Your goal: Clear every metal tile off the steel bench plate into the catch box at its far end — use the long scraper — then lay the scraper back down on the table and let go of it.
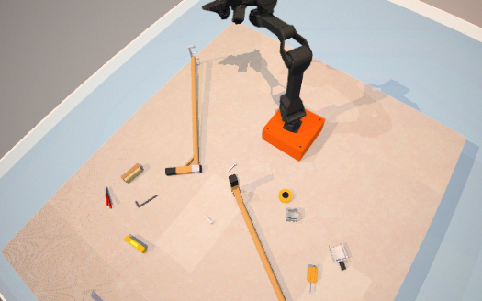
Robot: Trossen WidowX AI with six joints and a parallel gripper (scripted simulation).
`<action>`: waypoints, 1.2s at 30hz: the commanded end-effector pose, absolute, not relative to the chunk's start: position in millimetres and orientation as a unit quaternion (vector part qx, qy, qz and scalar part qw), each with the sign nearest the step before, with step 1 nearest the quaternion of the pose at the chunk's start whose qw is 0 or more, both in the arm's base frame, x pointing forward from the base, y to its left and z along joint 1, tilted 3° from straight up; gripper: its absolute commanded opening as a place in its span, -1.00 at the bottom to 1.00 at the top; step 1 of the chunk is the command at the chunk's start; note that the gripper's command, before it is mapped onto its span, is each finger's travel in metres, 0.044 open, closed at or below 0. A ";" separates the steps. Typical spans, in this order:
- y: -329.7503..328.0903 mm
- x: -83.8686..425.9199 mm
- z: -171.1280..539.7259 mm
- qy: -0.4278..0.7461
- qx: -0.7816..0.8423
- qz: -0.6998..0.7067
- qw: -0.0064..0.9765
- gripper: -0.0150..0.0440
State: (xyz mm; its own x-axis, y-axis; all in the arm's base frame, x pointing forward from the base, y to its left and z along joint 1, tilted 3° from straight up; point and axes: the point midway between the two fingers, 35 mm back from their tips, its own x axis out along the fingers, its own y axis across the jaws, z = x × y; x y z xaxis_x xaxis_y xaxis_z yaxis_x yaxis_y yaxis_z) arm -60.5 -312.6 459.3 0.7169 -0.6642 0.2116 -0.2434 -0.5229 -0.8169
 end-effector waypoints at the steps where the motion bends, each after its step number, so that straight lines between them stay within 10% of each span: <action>1: -312.7 -60.6 459.8 0.272 -0.833 -0.260 0.405 0.95; 36: -309.5 -60.5 551.7 0.272 -0.833 -0.259 0.405 1.00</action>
State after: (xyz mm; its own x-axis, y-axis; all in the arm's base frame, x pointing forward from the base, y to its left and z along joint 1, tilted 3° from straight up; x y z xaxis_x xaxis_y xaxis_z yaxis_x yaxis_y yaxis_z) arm -57.5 -305.8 547.7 0.7181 -0.6620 0.2147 -0.2515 -0.5344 -0.8069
